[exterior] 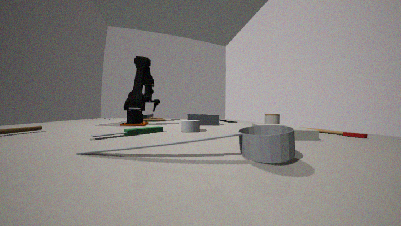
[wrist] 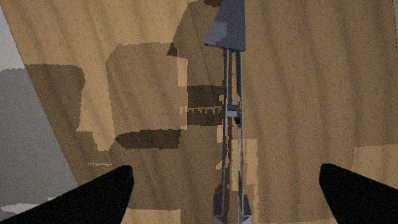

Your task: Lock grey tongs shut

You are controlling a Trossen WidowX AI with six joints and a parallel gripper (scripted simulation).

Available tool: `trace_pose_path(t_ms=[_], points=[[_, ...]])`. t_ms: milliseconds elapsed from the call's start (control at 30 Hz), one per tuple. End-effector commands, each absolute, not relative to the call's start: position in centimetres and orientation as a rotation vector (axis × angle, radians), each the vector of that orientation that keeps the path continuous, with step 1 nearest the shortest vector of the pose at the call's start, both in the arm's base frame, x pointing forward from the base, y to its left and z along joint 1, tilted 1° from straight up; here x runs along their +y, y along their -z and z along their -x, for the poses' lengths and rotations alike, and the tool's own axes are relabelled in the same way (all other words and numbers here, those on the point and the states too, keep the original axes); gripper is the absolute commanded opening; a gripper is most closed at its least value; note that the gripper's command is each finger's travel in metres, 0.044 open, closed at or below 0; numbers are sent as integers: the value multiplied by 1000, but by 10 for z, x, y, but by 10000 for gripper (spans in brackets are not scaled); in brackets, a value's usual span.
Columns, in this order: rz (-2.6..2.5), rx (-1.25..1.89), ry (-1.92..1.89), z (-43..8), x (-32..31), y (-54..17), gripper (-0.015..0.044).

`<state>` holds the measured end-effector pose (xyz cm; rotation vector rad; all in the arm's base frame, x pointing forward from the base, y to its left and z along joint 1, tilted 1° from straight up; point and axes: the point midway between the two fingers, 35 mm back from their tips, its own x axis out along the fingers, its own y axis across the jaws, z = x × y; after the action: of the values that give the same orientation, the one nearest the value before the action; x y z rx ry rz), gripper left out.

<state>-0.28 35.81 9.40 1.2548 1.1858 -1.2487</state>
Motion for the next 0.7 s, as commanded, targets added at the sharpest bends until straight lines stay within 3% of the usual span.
trace_pose_path(t_ms=[0,267,667], points=[[-1264,1181,1241,-7,321,-130,440],[-1271,1162,1241,-19,230,-184,440],[-1303,1193,1218,-18,232,-208,440]])
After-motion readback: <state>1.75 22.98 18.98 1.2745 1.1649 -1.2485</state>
